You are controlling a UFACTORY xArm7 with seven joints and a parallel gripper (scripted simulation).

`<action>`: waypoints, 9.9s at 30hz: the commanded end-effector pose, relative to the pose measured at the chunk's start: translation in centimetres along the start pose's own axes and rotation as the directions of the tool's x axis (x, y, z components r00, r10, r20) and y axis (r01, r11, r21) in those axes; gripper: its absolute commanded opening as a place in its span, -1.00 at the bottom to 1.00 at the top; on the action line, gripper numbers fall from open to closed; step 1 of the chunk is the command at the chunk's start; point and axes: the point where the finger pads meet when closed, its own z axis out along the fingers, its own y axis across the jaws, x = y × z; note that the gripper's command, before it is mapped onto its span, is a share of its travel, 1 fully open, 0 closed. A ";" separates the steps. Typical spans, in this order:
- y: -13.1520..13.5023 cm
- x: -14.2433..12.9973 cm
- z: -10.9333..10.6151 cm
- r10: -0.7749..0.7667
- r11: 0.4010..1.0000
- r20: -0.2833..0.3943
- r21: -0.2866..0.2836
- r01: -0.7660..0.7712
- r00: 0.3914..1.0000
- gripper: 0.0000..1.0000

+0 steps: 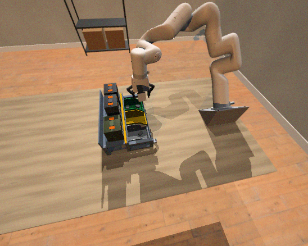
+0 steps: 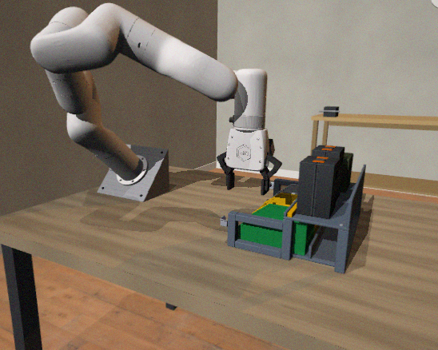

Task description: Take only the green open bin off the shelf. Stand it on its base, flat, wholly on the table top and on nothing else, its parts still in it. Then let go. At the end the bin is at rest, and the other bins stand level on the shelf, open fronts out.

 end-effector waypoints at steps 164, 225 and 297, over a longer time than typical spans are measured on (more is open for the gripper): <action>0.1 0.1 -0.8 -0.966 -0.257 0.005 0.000 0.966 -0.257 1.00; 0.1 0.1 -0.8 -0.320 -0.948 0.003 0.005 0.320 -0.948 1.00; 0.2 0.1 6.7 0.001 -1.000 0.002 0.005 -0.001 -1.000 1.00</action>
